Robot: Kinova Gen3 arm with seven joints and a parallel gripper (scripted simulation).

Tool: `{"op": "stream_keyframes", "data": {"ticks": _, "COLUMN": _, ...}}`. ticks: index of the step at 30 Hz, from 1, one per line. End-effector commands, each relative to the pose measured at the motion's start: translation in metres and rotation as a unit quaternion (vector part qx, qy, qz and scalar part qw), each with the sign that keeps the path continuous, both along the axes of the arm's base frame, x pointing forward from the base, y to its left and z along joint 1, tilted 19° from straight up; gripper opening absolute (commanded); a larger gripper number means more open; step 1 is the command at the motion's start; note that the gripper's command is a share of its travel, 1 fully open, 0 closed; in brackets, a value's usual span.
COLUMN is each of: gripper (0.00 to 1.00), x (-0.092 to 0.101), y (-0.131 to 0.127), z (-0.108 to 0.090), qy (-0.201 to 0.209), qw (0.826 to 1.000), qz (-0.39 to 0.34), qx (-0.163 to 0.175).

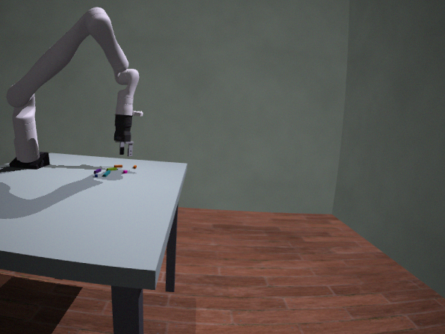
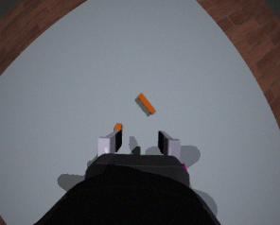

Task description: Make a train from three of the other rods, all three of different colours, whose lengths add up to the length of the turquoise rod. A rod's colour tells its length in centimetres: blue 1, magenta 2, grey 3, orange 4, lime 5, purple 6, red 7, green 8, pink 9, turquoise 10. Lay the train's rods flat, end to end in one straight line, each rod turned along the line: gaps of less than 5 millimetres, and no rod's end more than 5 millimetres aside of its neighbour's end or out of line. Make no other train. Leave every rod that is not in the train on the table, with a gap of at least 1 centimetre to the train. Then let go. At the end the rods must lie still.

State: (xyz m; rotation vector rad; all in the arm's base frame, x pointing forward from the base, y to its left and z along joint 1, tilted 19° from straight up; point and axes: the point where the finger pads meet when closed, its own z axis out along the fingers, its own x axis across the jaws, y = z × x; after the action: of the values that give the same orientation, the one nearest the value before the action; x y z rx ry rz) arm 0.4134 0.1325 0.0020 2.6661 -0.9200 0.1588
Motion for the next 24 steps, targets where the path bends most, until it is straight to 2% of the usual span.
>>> {"op": "stream_keyframes", "data": {"ticks": 1, "gripper": 1.00, "x": 0.0011, "y": 0.0076, "z": -0.0011, "qy": -0.006, "qw": 1.000, "qz": -0.010, "qx": 0.001}}
{"op": "stream_keyframes", "data": {"ticks": 8, "gripper": 1.00, "x": 0.0078, "y": 0.0129, "z": -0.0023, "qy": -0.028, "qw": 0.997, "qz": -0.069, "qx": 0.001}}
{"op": "stream_keyframes", "data": {"ticks": 24, "gripper": 1.00, "x": 0.0083, "y": 0.0133, "z": -0.0023, "qy": -0.029, "qw": 0.997, "qz": -0.073, "qx": 0.001}}
